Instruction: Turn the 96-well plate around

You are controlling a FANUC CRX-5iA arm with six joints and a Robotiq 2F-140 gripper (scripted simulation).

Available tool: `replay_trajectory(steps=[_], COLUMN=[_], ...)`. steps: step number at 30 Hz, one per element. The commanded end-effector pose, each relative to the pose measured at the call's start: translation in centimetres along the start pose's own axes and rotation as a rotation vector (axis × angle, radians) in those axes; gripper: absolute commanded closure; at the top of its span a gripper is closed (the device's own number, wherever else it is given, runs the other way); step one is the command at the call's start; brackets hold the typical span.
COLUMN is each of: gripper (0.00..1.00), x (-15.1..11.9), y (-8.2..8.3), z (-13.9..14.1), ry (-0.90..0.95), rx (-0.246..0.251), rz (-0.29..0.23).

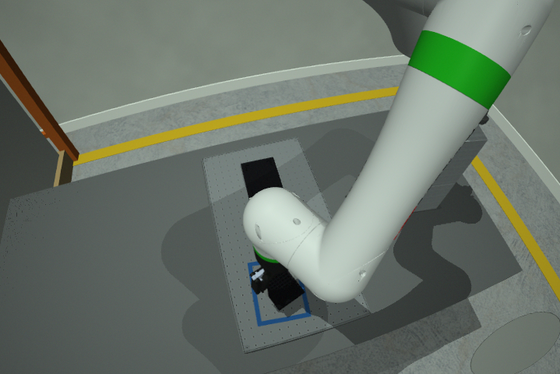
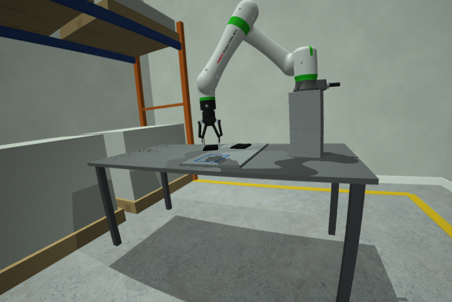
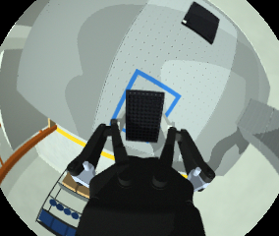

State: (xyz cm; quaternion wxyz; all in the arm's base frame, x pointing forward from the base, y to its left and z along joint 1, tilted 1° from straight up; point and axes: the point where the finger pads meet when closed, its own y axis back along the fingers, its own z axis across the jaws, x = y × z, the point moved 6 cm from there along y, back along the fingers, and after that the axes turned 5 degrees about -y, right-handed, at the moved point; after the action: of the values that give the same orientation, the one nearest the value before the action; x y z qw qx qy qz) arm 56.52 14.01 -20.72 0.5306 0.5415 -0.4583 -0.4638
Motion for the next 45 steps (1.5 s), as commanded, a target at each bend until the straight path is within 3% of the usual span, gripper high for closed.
replay_trajectory(steps=[1,45], gripper=[1.0,1.0], x=[0.0,0.0], y=[-0.2,-2.7], z=[0.0,0.0], ry=[0.0,0.0], rx=[0.0,0.0], rz=[0.0,0.0])
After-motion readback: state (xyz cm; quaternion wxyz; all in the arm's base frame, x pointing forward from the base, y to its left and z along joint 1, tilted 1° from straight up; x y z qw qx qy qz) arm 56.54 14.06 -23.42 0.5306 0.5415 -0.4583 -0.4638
